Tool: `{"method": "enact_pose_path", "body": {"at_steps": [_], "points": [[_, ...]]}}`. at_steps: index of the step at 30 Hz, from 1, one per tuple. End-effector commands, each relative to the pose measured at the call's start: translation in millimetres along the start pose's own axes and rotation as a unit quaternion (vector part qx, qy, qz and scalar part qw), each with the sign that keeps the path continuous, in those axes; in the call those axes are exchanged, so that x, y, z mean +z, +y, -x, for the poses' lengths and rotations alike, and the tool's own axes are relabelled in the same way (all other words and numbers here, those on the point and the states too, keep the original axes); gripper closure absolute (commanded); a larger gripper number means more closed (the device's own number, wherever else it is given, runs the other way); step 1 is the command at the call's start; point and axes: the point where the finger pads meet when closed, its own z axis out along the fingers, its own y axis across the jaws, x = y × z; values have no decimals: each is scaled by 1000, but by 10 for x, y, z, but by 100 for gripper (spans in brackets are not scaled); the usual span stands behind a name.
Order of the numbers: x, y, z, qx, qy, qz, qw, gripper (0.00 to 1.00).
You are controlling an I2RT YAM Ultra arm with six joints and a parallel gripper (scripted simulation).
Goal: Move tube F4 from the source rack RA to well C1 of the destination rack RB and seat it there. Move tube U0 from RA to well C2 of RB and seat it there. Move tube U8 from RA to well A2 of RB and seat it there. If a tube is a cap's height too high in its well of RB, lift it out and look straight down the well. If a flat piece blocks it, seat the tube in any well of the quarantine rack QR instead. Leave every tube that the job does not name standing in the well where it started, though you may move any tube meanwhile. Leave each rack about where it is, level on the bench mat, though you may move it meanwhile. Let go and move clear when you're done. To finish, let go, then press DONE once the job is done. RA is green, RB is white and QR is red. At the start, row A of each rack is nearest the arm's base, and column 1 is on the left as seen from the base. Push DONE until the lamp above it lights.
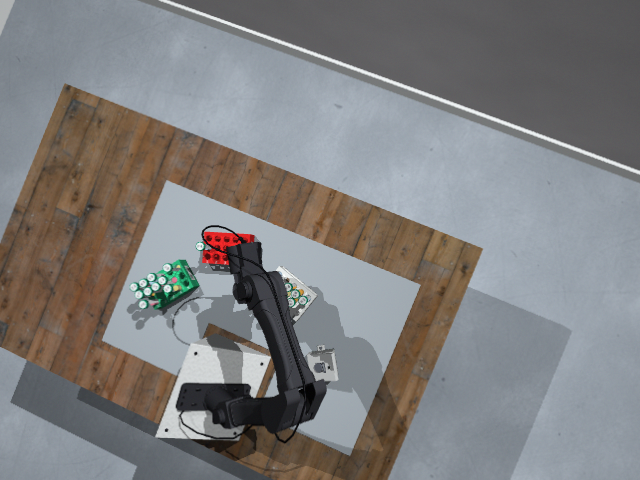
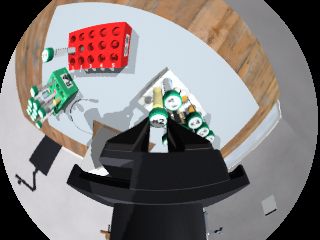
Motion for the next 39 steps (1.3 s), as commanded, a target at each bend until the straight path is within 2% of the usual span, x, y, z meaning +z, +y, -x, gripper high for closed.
{"method": "enact_pose_path", "body": {"at_steps": [1, 14, 18, 19, 26, 27, 36, 37, 39], "points": [[-44, 38, 13, 0, -17, 8, 1000, 100], [32, 10, 11, 3, -15, 9, 1000, 100], [-4, 26, 42, 1, -22, 7, 1000, 100], [31, 2, 45, 2, -13, 4, 1000, 100], [31, 2, 45, 2, -13, 4, 1000, 100], [31, 2, 45, 2, -13, 4, 1000, 76], [31, 2, 45, 2, -13, 4, 1000, 76], [31, 2, 45, 2, -13, 4, 1000, 70], [31, 2, 45, 2, -13, 4, 1000, 70]]}}
